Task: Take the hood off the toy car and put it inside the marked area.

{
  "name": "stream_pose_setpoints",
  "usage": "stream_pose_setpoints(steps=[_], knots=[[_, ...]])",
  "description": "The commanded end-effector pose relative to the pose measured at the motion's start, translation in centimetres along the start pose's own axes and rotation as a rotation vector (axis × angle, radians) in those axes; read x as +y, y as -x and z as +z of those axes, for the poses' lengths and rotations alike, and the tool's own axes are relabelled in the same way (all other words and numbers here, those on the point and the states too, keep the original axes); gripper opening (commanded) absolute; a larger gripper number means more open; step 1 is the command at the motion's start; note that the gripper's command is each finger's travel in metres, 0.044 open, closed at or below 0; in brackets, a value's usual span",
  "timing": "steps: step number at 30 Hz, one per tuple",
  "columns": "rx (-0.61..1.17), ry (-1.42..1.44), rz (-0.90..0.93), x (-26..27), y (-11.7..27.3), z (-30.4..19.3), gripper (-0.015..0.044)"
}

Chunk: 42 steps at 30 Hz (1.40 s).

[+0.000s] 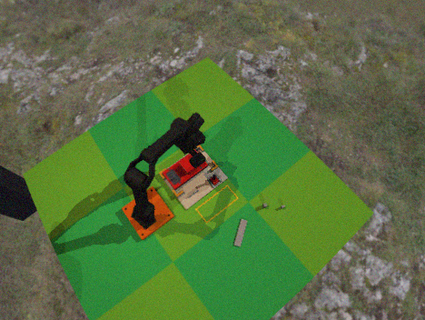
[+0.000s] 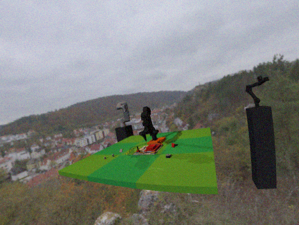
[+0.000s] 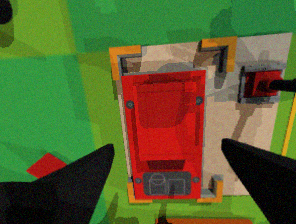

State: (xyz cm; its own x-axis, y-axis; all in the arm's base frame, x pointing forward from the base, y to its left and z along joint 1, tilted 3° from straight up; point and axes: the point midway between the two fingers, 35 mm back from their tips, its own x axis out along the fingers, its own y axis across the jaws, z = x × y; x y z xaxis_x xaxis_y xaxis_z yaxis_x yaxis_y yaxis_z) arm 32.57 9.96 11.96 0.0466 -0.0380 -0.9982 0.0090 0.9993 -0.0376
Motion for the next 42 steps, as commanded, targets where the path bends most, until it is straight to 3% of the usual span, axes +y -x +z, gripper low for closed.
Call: stream_pose_setpoints(steps=[1, 42], knots=[[0.002, -0.007, -0.004, -0.1, -0.4, 0.0, 0.044], [0.002, -0.007, -0.004, -0.3, -4.1, 0.0, 0.044]])
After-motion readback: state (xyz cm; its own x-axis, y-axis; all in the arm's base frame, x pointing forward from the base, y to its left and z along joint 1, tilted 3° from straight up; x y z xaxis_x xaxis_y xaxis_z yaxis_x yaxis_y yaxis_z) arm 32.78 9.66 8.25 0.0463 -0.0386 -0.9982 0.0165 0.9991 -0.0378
